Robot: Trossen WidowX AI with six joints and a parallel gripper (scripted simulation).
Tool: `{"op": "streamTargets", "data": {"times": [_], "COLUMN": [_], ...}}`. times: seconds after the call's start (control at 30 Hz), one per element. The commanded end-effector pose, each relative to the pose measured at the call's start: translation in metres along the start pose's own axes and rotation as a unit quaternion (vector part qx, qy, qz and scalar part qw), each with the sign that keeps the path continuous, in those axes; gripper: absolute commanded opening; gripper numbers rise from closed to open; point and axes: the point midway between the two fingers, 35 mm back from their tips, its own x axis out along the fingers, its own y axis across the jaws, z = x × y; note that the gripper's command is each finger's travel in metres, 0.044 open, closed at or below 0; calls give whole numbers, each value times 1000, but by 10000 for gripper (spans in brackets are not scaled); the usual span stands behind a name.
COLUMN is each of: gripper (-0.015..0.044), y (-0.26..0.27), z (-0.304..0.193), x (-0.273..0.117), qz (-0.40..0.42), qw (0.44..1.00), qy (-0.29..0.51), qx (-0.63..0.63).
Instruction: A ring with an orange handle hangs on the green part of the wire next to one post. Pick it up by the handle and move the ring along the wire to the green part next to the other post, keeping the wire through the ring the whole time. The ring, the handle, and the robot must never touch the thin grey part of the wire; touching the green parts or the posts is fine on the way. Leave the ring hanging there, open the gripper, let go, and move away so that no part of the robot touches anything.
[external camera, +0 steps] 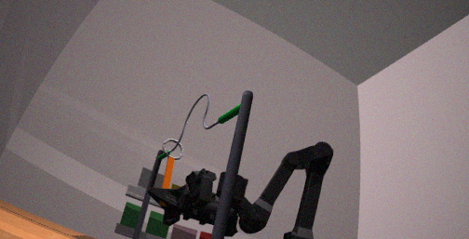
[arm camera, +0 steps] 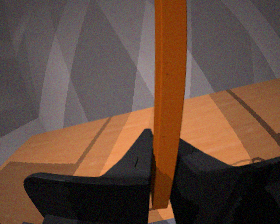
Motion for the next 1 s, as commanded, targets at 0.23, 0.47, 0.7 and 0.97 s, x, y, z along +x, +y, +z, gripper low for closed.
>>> {"op": "streamTargets", "data": {"times": [0.23, 0.47, 0.7, 0.97], "gripper": [-150, -150, -150, -150], "y": [38, 52, 69, 91], "z": [4, 9, 17, 32], "x": [-1, -7, -16, -31], "qz": [0, 5, 14, 34], "qw": [994, 987, 975, 949], "qy": [0, 25, 64, 119], "qx": [112, 156, 212, 289]}}
